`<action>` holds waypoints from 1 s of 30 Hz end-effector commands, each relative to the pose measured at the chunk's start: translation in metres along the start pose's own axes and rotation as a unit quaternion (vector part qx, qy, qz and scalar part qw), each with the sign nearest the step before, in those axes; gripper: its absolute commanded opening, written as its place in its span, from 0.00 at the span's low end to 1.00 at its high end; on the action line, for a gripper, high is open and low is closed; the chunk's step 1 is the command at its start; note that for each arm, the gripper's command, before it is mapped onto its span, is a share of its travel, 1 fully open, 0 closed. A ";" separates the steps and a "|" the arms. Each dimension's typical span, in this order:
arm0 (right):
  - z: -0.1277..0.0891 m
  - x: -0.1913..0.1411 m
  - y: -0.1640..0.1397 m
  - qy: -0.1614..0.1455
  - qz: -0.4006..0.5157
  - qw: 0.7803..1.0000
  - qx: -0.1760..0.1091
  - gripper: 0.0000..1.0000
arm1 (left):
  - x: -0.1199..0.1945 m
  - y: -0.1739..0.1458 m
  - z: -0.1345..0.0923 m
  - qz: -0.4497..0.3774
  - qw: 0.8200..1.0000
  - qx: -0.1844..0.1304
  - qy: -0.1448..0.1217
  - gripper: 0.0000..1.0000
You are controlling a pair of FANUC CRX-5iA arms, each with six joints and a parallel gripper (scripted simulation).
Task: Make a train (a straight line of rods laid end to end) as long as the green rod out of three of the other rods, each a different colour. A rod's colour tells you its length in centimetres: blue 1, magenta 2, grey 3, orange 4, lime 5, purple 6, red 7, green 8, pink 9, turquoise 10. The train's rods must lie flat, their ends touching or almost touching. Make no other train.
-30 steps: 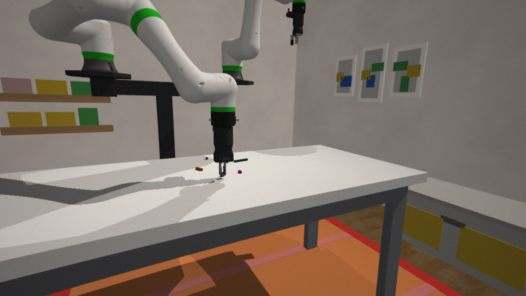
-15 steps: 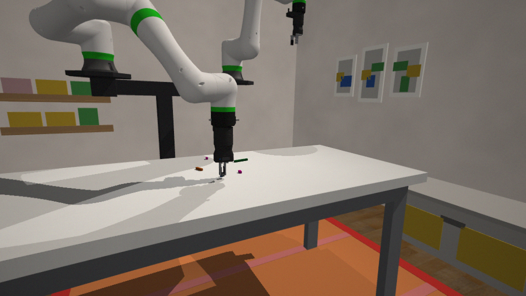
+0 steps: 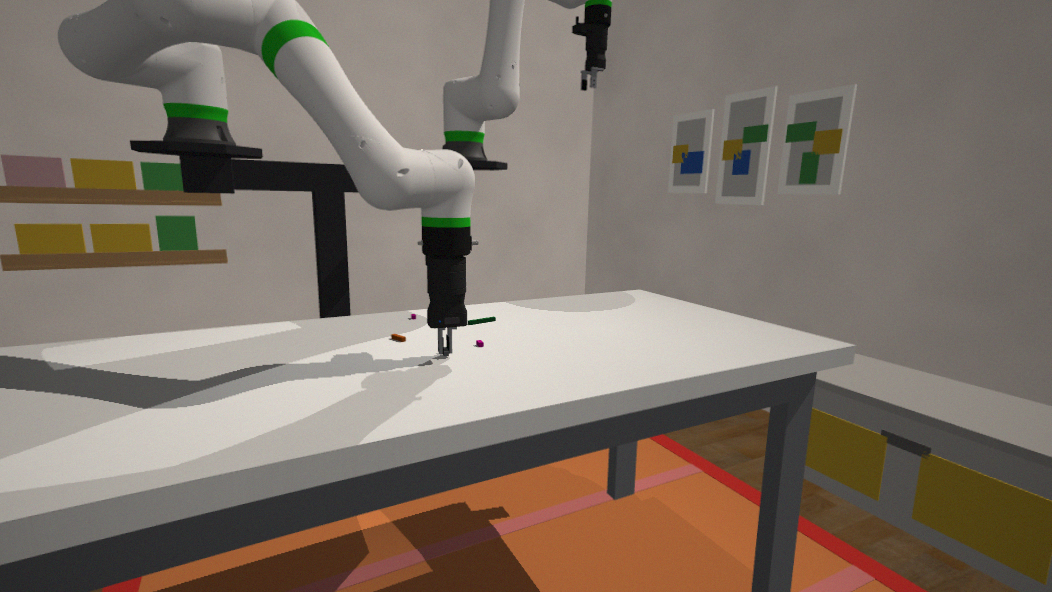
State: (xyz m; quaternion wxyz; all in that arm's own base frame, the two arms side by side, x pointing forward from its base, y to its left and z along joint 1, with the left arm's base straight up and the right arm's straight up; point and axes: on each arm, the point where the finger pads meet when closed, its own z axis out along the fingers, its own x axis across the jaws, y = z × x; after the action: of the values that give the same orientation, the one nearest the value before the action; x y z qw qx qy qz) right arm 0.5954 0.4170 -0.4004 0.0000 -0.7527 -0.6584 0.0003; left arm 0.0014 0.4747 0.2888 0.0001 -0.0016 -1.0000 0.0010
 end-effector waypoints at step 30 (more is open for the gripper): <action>0.003 0.001 0.001 0.001 0.000 1.000 -0.001 0.24 | 0.000 0.000 -0.001 0.000 1.000 -0.001 0.000 1.00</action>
State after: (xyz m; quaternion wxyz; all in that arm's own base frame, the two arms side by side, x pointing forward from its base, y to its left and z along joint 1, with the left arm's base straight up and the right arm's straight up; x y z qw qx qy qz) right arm 0.5955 0.4170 -0.4051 0.0000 -0.7527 -0.6584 0.0002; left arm 0.0014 0.4747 0.2888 0.0001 -0.0016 -1.0000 0.0010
